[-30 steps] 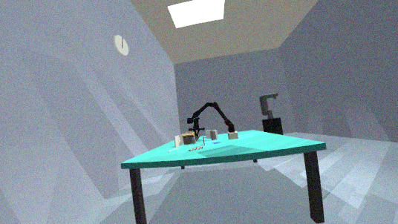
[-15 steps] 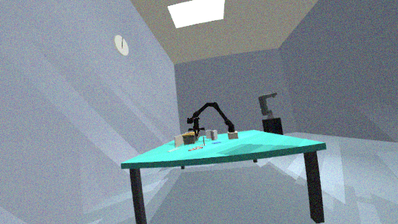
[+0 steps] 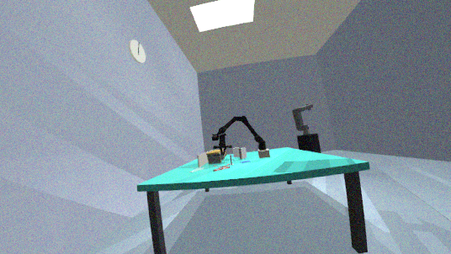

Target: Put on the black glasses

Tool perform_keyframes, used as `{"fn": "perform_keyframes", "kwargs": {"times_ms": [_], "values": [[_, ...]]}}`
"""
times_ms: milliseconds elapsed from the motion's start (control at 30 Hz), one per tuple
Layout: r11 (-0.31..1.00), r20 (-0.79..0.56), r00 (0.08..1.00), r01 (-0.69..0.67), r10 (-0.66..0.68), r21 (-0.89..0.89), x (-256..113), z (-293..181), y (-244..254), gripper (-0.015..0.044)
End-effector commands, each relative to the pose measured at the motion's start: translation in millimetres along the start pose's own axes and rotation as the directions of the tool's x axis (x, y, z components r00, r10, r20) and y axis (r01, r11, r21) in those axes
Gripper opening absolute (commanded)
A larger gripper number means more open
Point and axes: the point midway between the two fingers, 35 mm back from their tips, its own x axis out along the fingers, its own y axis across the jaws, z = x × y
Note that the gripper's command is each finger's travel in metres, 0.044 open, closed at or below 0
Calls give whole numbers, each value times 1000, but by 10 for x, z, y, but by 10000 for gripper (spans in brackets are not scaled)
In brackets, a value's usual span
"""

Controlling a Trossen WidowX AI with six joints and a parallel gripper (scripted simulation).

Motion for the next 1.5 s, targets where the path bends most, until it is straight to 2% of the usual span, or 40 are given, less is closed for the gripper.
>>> {"fn": "perform_keyframes", "kwargs": {"times_ms": [0, 733, 867, 1167, 1367, 1467], "values": [[1000, 2, 1000, 4, -4, 3, 19, 3, -8, 0], [1000, 2, 1000, 4, -4, 3, 21, 3, -10, 0], [1000, 0, 1000, 1, -1, 0, 7, 0, -3, 105], [1000, -1, 1000, 4, -4, 0, -9, -1, -2, 107], [999, -9, 998, 54, -54, 2, -293, -14, 9, 107], [998, -9, 998, 57, -57, 2, -306, -14, 8, 107]]}}
